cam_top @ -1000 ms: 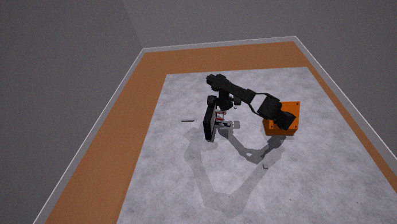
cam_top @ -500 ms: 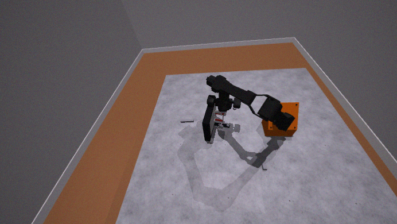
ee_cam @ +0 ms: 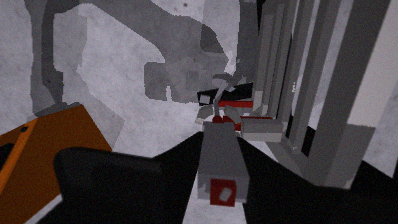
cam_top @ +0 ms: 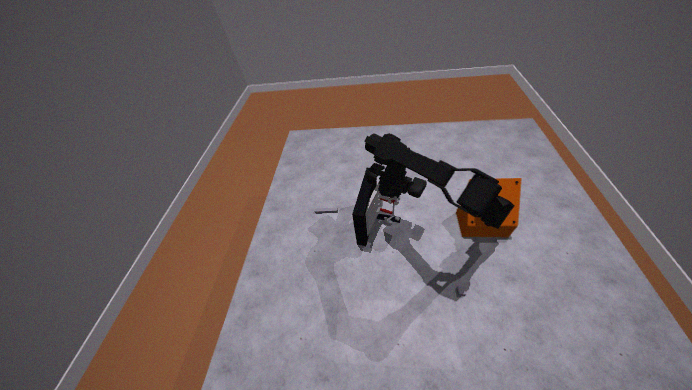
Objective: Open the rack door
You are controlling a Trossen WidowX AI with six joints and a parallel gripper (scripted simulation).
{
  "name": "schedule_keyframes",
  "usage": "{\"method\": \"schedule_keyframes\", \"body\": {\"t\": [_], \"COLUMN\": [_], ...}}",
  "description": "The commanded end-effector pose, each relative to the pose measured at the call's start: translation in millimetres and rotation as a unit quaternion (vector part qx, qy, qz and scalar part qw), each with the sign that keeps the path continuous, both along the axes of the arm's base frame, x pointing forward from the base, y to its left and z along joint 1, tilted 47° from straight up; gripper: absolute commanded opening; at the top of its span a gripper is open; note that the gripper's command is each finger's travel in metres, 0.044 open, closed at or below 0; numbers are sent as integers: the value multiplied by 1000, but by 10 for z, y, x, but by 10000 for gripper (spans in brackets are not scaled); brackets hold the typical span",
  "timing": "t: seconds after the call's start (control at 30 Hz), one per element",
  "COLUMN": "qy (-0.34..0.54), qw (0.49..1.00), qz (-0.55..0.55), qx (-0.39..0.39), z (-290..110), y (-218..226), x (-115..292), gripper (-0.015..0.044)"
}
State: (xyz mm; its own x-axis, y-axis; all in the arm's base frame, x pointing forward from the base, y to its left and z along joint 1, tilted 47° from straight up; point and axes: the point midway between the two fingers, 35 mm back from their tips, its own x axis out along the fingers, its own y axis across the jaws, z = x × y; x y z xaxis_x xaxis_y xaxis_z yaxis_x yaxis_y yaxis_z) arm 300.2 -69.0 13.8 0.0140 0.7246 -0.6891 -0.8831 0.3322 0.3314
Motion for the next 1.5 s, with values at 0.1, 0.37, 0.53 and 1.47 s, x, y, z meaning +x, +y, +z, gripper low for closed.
{"method": "schedule_keyframes", "body": {"t": [0.1, 0.37, 0.53, 1.47], "qy": [58, 113, 145, 303], "qw": [997, 988, 980, 909], "qz": [-57, -109, -139, -287], "qx": [3, 4, 5, 10], "z": [72, 176, 248, 672], "y": [79, 183, 254, 659], "x": [-100, -218, -280, -435], "gripper": [11, 11, 11, 11]}}
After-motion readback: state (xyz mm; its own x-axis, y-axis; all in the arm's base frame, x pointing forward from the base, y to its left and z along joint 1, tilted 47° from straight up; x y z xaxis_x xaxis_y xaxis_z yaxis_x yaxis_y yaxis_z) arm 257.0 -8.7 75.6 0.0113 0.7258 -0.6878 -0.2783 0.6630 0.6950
